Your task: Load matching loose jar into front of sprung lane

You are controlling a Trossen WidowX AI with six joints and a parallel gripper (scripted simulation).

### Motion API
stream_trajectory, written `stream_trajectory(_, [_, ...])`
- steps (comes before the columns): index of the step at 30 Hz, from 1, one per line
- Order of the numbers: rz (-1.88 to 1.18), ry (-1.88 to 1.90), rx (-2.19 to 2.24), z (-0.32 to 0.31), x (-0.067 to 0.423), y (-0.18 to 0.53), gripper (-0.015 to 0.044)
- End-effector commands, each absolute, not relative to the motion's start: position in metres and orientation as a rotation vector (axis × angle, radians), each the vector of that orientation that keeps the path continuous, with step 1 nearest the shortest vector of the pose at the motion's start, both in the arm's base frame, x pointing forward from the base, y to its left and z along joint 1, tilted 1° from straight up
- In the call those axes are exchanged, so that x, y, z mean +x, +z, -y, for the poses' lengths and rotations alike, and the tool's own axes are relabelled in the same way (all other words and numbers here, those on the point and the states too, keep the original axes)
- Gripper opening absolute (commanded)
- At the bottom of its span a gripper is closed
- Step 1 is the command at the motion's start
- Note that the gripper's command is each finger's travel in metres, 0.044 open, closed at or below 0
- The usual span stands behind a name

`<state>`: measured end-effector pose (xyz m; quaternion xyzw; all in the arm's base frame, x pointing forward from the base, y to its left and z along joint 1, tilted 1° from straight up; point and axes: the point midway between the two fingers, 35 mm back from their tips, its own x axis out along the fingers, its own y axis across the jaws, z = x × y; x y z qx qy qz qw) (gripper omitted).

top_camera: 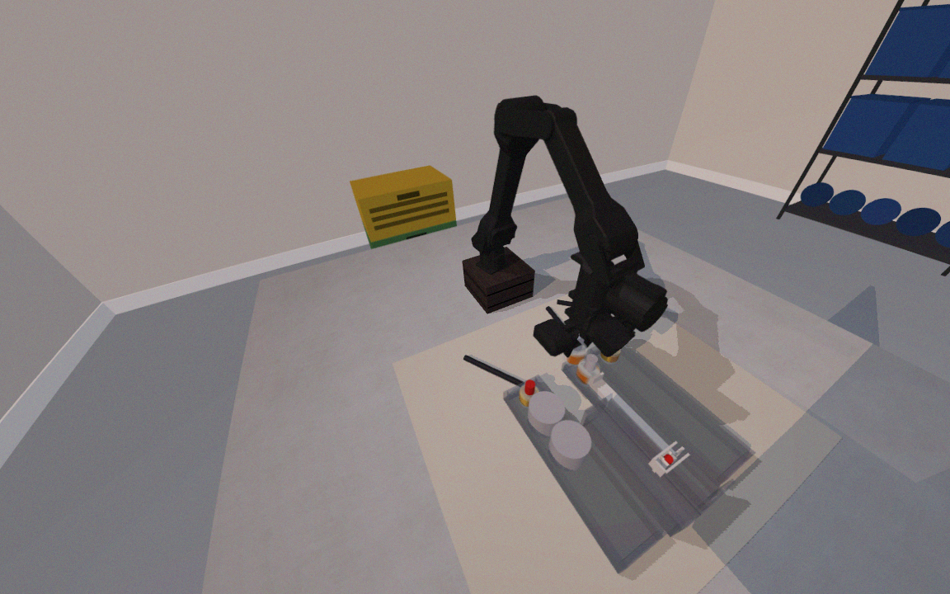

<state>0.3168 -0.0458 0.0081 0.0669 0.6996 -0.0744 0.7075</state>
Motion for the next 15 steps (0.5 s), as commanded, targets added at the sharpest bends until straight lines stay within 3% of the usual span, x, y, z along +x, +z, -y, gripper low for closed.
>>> stream_trajectory(1, [-1.522,-0.163,0.146,0.0476,0.3285,0.0125,0.0])
stream_trajectory(15, [-1.522,-0.163,0.146,0.0487,0.3338,0.0138,0.0])
